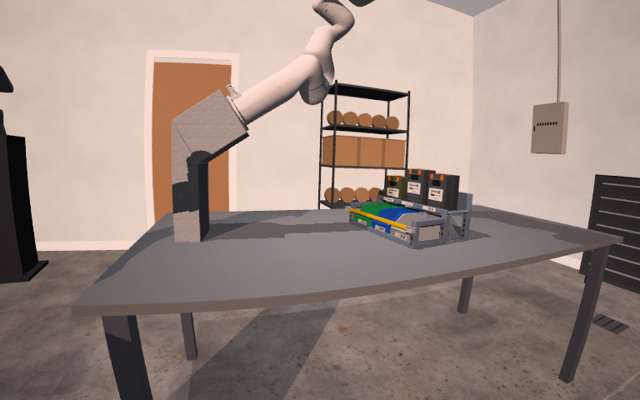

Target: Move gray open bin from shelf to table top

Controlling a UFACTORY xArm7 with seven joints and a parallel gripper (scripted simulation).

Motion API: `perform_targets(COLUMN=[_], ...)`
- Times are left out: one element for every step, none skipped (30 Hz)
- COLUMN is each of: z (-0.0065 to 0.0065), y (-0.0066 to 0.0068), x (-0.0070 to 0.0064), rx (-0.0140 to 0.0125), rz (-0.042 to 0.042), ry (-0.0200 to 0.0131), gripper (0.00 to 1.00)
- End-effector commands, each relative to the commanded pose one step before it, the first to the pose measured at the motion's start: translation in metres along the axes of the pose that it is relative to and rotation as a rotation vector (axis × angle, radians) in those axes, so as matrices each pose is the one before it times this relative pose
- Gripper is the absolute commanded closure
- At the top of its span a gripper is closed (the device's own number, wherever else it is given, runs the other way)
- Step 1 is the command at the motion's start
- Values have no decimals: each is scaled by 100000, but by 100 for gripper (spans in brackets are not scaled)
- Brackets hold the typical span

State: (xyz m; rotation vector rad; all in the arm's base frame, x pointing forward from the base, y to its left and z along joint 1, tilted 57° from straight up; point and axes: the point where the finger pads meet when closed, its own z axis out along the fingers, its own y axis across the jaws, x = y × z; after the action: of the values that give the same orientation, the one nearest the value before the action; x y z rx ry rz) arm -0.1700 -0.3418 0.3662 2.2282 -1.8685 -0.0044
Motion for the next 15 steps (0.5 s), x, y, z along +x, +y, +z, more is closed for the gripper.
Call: perform_targets(z=[-53,0,0,0,19,14,14,15,15,0,0,0,0,0,0], y=[129,0,0,0,-26,-3,-2,-1,0,0,0,0,0,0,0], x=[-12,0,0,0,-20,-19,-19,-19,-19,0,0,0,0,0,0], rx=[321,0,0,0,3721,3771,3771,3771,3771,0,0,0,0,0,0], rz=[421,0,0,0,3275,3351,3351,3351,3351,0,0,0,0,0,0], ry=[29,0,0,0,-1264,-1263,-1263,-1263,-1263,0,0,0,0,0,0], gripper=[0,0,0,0,0,0,0,0,0,0,0,0,0,0,0])
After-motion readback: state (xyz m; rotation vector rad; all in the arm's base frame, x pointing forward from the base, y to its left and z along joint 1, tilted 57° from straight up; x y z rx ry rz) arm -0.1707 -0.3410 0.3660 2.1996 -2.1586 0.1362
